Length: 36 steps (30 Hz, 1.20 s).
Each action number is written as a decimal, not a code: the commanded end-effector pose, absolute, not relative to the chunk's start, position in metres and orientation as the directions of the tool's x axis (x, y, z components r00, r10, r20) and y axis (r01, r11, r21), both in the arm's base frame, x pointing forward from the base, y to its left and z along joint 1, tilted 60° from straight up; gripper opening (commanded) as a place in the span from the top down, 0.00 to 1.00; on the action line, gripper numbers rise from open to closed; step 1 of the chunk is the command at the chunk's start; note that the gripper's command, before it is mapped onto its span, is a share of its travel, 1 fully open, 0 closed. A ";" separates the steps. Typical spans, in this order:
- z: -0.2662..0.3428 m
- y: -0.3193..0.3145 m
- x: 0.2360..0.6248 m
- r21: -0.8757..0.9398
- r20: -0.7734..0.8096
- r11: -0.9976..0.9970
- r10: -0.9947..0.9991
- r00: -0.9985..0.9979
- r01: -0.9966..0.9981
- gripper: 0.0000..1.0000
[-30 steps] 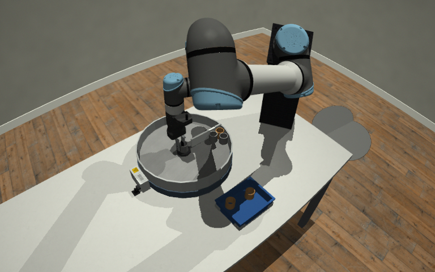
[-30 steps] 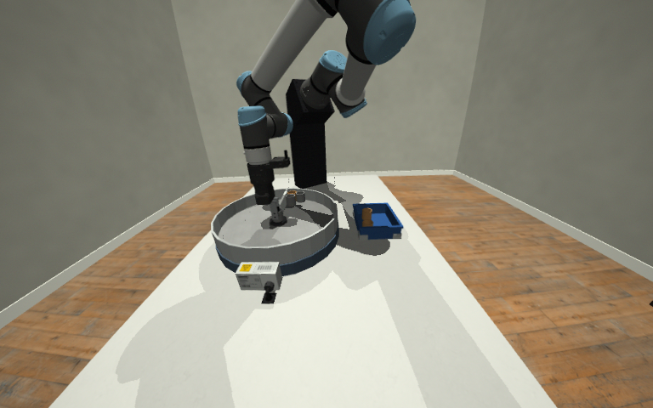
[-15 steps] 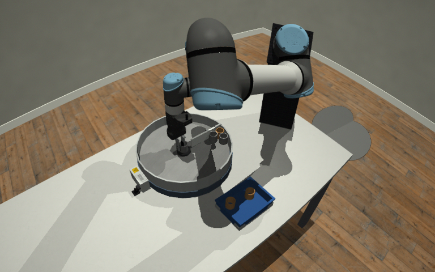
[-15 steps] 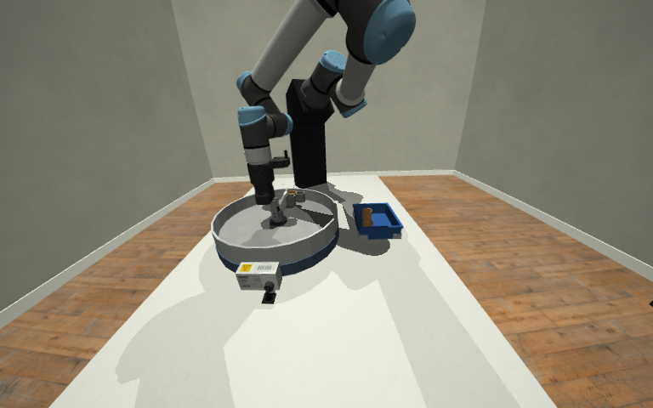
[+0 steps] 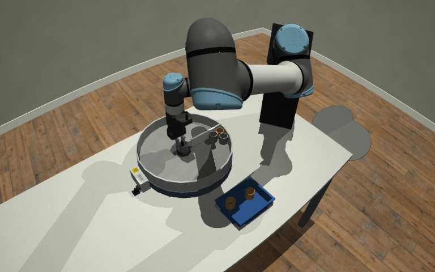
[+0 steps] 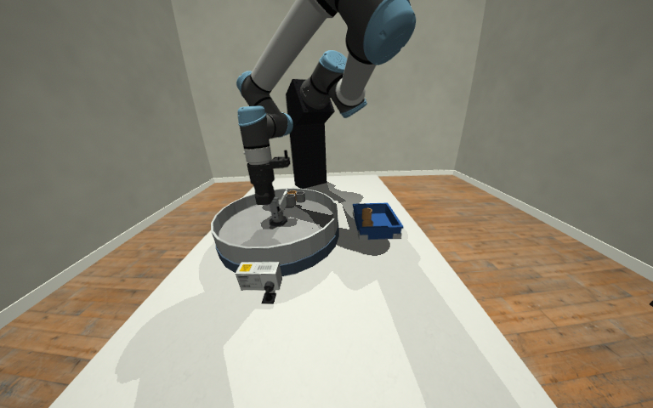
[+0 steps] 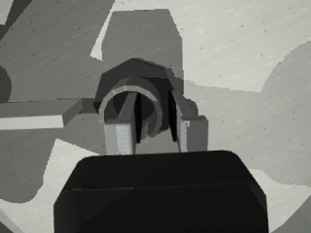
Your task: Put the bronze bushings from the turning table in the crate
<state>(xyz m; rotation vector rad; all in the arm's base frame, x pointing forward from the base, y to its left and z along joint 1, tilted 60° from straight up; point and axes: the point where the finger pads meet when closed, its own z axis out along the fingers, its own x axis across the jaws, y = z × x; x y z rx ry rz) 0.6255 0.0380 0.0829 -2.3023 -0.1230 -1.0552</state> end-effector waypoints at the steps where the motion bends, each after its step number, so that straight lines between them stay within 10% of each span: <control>1: 0.083 0.038 0.626 -0.480 0.717 -0.818 -0.157 0.680 0.317 0.53; 36: 0.081 0.040 0.628 -0.480 0.717 -0.818 -0.157 0.680 0.317 0.53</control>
